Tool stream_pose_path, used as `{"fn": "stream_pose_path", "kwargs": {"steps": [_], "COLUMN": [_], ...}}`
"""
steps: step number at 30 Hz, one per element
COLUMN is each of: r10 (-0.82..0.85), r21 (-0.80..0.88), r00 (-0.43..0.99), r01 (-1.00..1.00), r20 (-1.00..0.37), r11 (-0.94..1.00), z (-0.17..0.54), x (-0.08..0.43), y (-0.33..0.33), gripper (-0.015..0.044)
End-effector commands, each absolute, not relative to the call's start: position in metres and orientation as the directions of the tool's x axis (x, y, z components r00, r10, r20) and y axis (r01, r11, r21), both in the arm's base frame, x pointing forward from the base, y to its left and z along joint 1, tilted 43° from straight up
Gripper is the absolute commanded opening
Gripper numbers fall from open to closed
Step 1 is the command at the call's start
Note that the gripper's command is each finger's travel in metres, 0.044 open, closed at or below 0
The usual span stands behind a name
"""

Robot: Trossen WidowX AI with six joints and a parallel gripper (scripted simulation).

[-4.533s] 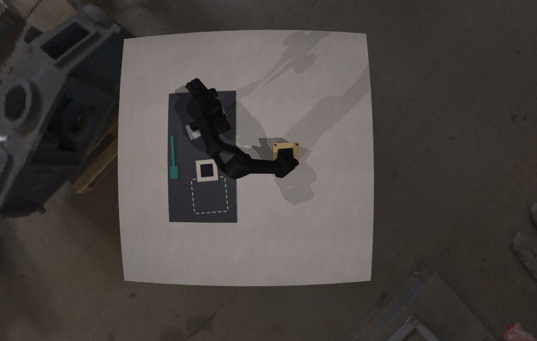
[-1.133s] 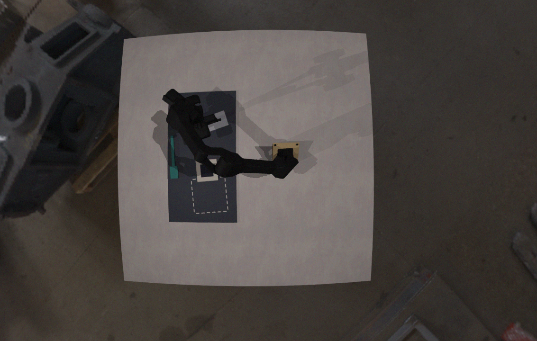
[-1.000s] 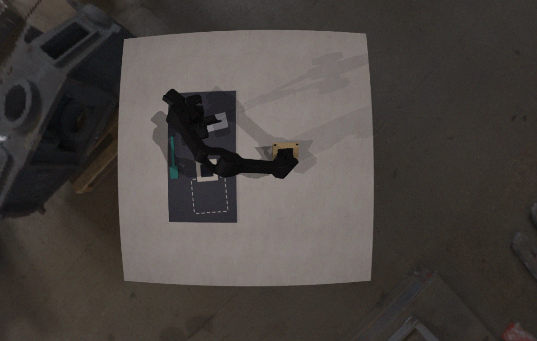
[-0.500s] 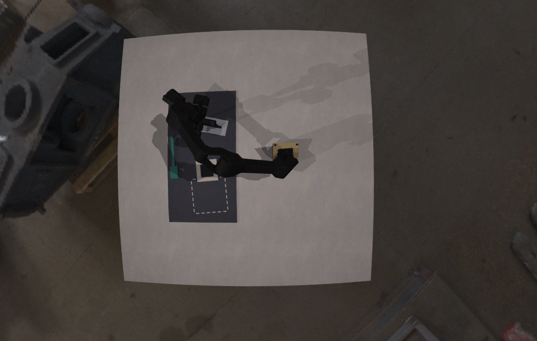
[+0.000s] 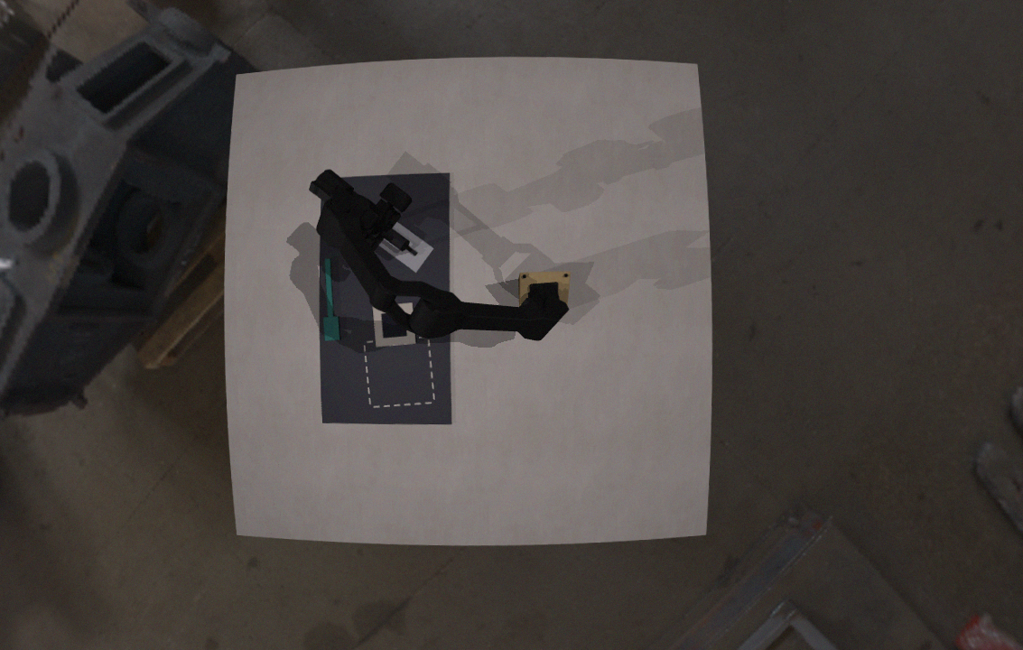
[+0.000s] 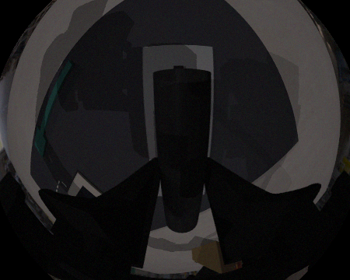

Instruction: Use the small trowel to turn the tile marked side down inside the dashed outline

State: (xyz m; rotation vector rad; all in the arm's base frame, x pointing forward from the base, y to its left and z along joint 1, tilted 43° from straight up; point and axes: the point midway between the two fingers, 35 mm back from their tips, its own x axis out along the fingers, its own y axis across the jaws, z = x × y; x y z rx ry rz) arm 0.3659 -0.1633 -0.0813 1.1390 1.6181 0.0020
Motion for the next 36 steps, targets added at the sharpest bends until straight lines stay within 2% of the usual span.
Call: {"fn": "stream_pose_path", "kwargs": {"steps": [1,7,12,13,31,36], "r10": [0.660,0.660,0.660,0.660,0.660,0.660], "r21": [0.479,0.471,0.471,0.471,0.471,0.460], "r00": [0.064,0.064,0.064,0.064,0.064,0.063], "r01": [0.740,0.752,0.752,0.752,0.752,0.766], "r20": [-0.749,-0.749,-0.749,-0.749,-0.749,-0.749], "r11": [0.472,0.461,0.461,0.461,0.461,0.449], "z": [-0.082,-0.082,-0.082,-0.082,-0.082,-0.049], "x": [0.366,0.366,0.366,0.366,0.366,0.360], "y": [-0.163,-0.163,-0.163,-0.163,-0.163,-0.190], "gripper": [0.0130,0.0130,0.0261,0.0270,0.0270,0.0270]}}
